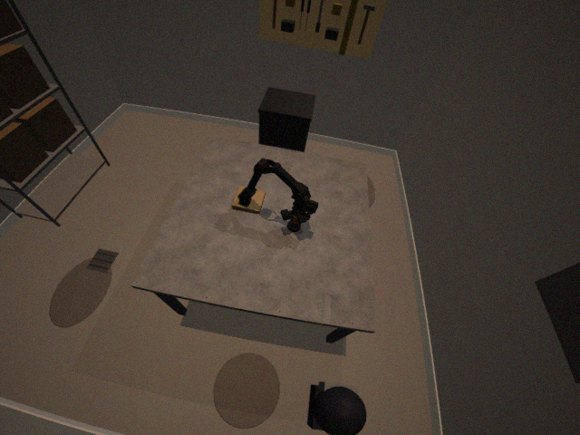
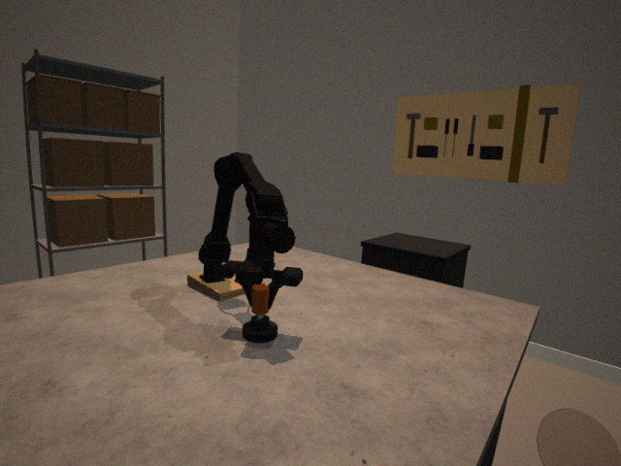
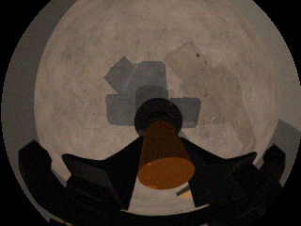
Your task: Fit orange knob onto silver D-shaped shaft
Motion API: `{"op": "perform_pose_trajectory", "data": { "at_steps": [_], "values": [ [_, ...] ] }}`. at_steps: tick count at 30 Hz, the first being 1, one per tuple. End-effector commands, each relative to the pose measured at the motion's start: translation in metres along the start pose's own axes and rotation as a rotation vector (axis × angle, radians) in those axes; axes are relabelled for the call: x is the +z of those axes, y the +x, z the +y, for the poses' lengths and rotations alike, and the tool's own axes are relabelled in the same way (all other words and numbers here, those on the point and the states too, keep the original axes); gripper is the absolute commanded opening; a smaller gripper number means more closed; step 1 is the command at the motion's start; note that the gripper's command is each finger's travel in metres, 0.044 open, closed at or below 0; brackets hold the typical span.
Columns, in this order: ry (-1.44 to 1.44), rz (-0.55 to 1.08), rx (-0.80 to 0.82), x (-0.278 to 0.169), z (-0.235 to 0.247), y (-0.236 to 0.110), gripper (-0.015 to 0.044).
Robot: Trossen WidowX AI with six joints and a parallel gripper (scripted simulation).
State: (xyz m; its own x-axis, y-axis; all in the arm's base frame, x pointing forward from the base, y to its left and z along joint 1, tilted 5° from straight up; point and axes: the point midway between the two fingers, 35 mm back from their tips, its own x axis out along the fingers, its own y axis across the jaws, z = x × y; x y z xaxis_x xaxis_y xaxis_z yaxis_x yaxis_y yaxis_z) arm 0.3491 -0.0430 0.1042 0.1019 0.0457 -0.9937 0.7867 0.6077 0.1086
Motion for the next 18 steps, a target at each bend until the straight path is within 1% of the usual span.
{"op": "perform_pose_trajectory", "data": {
  "at_steps": [1,15,18],
  "values": [
    [0.004,0.0,0.002,0.0005,0.0008,0.0006,0.0],
    [0.004,0.0,0.002,0.0008,0.0007,-0.0047,0.0],
    [0.057,0.0,0.002,0.0009,0.0008,-0.0048,0.0]
  ]
}}
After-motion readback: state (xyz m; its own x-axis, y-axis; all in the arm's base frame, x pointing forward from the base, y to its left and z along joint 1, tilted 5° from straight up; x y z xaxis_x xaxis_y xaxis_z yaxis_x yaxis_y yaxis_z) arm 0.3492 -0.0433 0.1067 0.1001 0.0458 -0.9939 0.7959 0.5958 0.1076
